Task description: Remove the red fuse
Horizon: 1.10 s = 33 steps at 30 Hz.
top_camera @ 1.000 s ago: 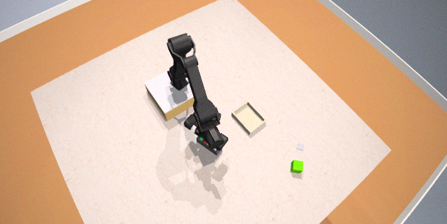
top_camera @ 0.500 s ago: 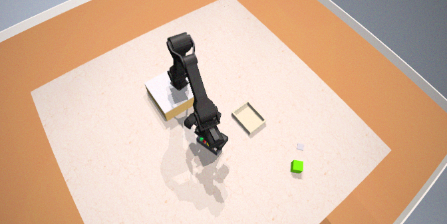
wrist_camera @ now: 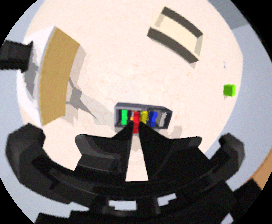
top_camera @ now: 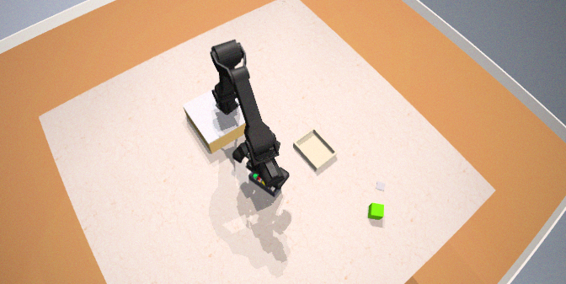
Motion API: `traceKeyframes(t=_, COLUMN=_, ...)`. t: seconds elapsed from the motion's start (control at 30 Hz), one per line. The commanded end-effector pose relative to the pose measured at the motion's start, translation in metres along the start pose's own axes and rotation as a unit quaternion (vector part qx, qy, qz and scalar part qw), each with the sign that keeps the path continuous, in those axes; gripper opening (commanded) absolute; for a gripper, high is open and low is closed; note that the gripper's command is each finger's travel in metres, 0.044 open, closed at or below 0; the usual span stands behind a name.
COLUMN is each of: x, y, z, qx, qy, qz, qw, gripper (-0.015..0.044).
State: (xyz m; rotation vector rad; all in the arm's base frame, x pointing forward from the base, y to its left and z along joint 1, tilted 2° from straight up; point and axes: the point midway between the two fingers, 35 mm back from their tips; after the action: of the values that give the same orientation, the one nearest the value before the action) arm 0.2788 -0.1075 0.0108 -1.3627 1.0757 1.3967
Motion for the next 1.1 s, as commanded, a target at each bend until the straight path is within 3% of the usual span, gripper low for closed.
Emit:
traceKeyframes(t=0.0, x=-0.003, y=0.000, z=-0.001, qx=0.000, qy=0.002, qz=0.001, qw=1.000, gripper=0.0000)
traceKeyframes(t=1.07, x=-0.027, y=0.000, z=0.000, qx=-0.001, qy=0.002, qz=0.001, qw=1.000, gripper=0.0000)
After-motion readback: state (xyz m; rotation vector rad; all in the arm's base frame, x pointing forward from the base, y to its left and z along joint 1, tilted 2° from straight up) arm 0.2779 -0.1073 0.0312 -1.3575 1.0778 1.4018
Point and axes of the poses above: the point midway between the two fingers, 35 mm back from their tips, its own x axis out along the fingers, its own y axis across the jaws, z = x × y, and after that the axes turned 7 degrees about -x, right-handed
